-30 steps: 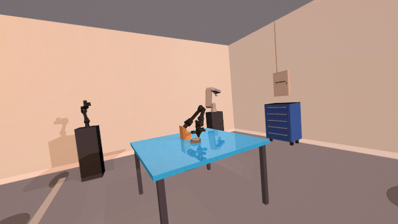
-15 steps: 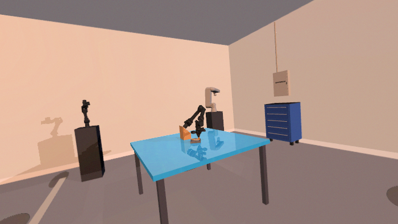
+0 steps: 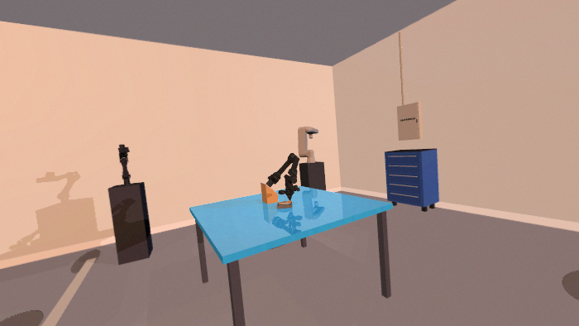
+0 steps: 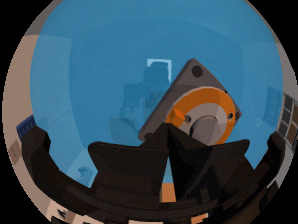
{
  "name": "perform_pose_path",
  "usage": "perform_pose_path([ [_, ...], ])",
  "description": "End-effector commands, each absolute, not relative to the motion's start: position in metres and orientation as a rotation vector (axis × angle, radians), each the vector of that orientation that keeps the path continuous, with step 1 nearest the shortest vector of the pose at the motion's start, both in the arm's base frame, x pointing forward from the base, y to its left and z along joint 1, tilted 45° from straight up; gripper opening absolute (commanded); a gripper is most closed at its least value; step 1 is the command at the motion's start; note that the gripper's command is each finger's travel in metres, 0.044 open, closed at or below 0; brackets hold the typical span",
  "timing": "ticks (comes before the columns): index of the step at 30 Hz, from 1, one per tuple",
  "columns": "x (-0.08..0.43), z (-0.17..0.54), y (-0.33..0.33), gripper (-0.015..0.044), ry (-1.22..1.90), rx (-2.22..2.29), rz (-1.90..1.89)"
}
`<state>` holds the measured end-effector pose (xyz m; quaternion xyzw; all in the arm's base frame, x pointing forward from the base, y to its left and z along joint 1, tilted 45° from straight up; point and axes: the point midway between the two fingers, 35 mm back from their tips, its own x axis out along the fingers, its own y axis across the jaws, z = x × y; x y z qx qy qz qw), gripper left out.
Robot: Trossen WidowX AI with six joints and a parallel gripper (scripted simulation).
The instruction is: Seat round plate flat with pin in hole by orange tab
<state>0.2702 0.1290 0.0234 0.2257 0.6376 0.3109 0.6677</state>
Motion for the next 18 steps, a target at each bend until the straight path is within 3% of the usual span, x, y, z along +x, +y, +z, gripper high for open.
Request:
perform_pose_path([
  [1,0.276,0.023,0.128,0.0000,1.437,0.508,0.706],
  [18,0.297,0.017,0.121,0.0000,1.436,0.507,0.705],
])
